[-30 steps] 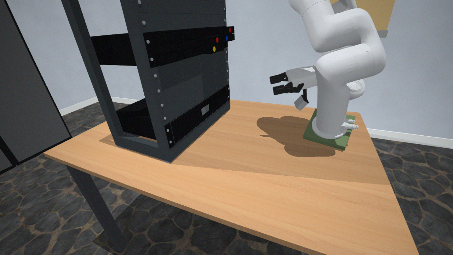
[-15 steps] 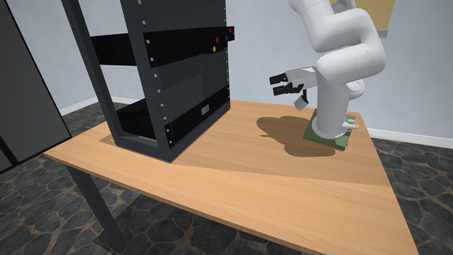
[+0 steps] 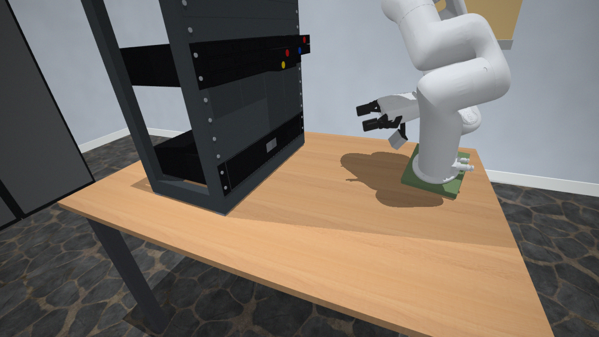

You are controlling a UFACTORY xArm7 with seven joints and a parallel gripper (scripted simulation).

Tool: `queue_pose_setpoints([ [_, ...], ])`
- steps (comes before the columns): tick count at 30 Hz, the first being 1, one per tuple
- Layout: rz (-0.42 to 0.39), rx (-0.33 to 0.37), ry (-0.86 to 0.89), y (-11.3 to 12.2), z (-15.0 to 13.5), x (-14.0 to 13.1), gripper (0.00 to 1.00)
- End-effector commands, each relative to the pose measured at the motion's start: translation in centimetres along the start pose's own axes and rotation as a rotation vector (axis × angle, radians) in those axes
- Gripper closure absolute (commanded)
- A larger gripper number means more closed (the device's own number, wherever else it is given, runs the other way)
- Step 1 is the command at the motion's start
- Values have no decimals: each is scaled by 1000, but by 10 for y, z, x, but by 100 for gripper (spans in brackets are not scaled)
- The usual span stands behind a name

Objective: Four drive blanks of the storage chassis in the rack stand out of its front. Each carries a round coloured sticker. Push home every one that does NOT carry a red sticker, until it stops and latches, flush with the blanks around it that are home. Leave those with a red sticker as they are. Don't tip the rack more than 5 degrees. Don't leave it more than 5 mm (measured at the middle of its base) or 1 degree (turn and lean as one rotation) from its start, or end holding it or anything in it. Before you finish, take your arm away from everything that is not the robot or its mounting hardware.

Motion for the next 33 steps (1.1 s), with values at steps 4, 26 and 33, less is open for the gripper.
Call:
queue_pose_setpoints([
  [4, 8, 4, 55, 5, -2, 14, 0],
  [26, -139, 40, 253, -1, -8, 7, 0],
  [33, -139, 40, 253, -1, -8, 7, 0],
])
Point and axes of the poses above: the point where the finger pads meet when closed, its own y axis back along the fingers, its own z axis across the jaws, x = y × z, the point moved 9 cm from there along y, back along the fingers, and after that the axes turned 7 degrees about y, right-handed, at the moved point
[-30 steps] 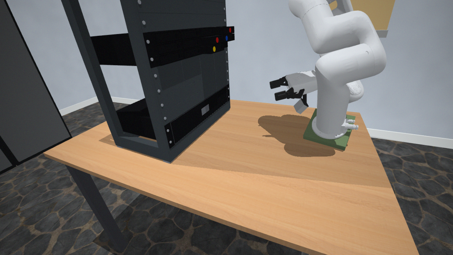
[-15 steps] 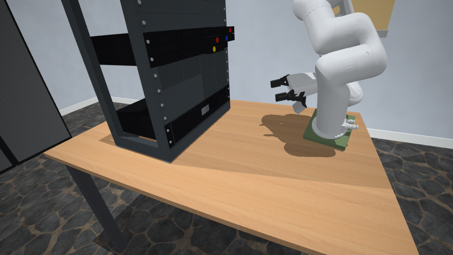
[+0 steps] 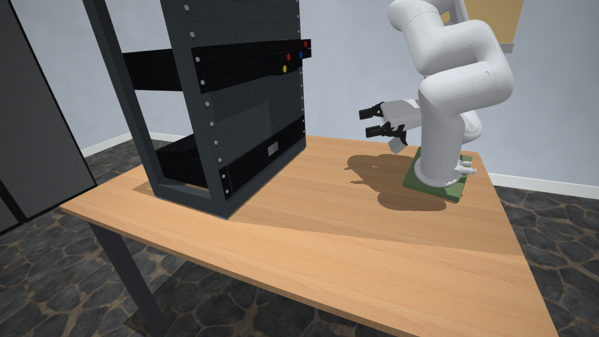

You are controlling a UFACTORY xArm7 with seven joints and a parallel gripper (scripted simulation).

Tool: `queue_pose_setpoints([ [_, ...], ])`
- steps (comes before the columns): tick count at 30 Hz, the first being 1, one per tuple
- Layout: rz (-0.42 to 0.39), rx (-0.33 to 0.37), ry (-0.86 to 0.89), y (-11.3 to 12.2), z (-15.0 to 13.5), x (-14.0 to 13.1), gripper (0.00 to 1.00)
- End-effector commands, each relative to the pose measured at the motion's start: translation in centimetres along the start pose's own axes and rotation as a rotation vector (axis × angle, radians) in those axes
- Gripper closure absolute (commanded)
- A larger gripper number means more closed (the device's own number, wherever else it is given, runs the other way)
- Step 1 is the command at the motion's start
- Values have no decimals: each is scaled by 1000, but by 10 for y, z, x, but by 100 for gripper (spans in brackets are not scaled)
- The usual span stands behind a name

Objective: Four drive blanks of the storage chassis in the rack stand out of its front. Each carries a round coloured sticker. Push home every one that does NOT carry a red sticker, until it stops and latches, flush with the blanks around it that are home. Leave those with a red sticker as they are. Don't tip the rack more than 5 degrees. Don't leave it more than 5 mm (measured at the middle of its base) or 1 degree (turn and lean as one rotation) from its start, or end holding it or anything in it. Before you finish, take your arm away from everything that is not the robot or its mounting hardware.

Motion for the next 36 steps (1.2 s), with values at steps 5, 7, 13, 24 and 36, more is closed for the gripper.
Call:
queue_pose_setpoints([
  [5, -88, 28, 141, -5, -6, -6, 0],
  [7, -88, 28, 141, -5, -6, -6, 0],
  [13, -88, 28, 141, -5, -6, -6, 0],
  [24, -134, 28, 212, -10, -10, -13, 0],
  [36, -134, 28, 212, -10, -10, -13, 0],
])
Point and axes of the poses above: the point where the finger pads meet when closed, its own y axis back along the fingers, its own z axis across the jaws, x = y × z, the point moved 9 cm from there along y, back along the fingers, and after that the axes turned 7 degrees about y, right-handed, at the moved point
